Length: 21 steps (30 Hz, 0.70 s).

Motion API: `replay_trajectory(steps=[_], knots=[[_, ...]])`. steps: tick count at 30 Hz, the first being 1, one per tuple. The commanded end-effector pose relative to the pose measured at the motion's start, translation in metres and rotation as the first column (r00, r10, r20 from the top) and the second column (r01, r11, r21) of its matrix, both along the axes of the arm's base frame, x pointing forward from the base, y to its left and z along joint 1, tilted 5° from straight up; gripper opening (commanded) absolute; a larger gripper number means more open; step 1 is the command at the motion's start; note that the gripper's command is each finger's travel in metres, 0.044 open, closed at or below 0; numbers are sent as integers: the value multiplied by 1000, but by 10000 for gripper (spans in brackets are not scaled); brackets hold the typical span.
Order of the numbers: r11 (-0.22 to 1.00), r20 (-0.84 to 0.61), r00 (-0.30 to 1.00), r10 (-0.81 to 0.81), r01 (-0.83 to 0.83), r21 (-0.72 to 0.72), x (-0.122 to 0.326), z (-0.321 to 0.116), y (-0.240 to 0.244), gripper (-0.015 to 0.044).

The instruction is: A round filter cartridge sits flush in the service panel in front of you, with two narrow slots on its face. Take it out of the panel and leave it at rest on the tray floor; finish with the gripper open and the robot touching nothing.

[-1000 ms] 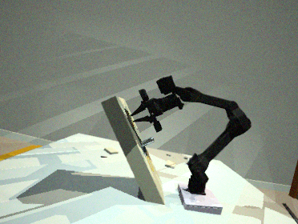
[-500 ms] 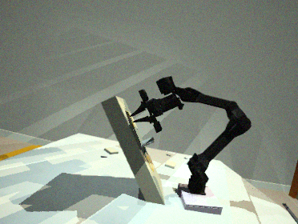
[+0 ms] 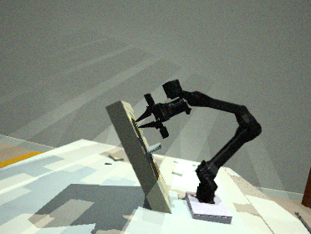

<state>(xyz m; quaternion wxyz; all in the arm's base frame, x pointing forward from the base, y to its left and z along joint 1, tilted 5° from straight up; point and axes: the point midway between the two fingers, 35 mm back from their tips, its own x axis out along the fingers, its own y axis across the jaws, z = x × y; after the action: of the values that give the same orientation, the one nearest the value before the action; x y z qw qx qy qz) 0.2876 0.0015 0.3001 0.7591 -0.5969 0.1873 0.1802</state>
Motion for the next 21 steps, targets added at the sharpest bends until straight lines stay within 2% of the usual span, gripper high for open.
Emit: replay_trajectory(steps=[1,21], knots=[[1000,6,1000,-5,5,3,1,4,0,113],[1000,6,1000,-5,5,3,3,2,0,113]])
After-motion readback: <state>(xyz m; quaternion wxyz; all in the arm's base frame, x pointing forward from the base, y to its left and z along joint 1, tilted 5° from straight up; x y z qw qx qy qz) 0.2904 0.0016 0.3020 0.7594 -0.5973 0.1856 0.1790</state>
